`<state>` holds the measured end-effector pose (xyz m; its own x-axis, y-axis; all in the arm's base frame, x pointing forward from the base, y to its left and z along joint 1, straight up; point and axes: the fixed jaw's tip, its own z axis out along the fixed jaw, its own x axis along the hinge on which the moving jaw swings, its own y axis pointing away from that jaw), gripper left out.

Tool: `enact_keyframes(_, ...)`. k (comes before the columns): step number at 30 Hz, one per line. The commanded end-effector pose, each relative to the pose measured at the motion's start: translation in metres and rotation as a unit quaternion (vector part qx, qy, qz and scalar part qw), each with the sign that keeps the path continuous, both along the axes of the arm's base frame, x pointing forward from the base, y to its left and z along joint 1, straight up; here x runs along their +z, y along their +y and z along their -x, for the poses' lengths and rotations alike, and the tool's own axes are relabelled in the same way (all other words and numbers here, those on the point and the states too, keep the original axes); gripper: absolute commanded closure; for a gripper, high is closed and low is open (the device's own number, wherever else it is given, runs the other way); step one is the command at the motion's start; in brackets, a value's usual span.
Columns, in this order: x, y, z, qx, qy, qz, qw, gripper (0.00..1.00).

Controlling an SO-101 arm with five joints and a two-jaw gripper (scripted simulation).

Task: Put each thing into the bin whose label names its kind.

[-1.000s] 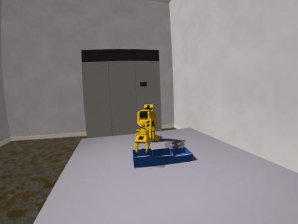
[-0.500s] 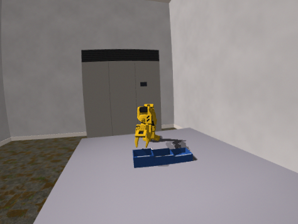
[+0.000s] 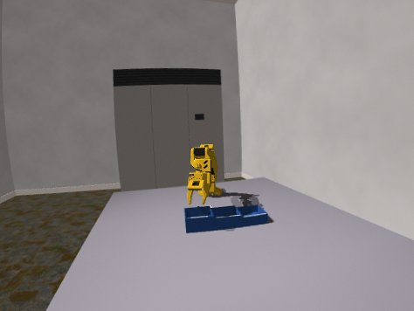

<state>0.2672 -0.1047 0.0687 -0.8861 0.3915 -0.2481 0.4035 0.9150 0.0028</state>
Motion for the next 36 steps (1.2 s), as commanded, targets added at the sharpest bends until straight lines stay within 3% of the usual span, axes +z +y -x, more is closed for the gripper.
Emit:
enact_keyframes(1,0.019,-0.005,-0.004,-0.008,-0.037,0.015,0.999,0.77)
enact_keyframes(7,0.018,0.004,-0.001,0.007,-0.027,0.011,1.000,0.77)
enact_keyframes(15,0.011,0.045,0.020,0.080,0.025,-0.006,0.996,0.77)
enact_keyframes(17,0.011,0.045,0.020,0.080,0.025,-0.006,0.996,0.77)
enact_keyframes(25,0.002,0.080,0.051,0.153,0.078,-0.017,0.985,0.77)
enact_keyframes(36,0.000,0.087,0.058,0.168,0.089,-0.019,0.982,0.77)
